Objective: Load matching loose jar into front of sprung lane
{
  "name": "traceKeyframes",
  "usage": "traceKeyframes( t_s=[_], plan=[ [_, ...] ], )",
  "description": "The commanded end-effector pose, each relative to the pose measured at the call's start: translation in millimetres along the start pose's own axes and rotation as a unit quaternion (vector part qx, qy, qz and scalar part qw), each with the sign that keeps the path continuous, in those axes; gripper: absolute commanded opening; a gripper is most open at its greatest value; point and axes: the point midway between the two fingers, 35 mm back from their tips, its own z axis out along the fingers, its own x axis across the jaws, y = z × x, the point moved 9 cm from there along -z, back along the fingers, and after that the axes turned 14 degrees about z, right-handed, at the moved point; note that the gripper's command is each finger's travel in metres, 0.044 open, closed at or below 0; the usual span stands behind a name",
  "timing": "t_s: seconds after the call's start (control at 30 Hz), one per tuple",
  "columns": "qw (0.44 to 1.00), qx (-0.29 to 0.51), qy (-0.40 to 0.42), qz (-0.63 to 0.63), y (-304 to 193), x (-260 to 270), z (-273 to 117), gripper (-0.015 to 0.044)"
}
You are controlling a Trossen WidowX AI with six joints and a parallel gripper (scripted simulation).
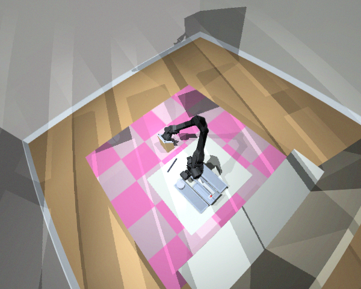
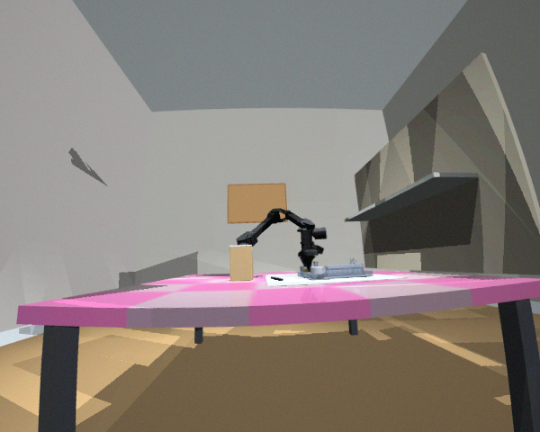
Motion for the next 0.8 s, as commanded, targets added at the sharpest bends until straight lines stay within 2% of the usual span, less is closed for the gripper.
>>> traceKeyframes(
  t_s=[0.0, 0.77],
  plan=[
    [1.0, -0.008, 0.005, -0.005, 3.1, 1.4, -0.1, 0.0],
    [1.0, -0.007, 0.005, -0.005, -0.5, 0.5, 3.4, 0.0]
  ],
)
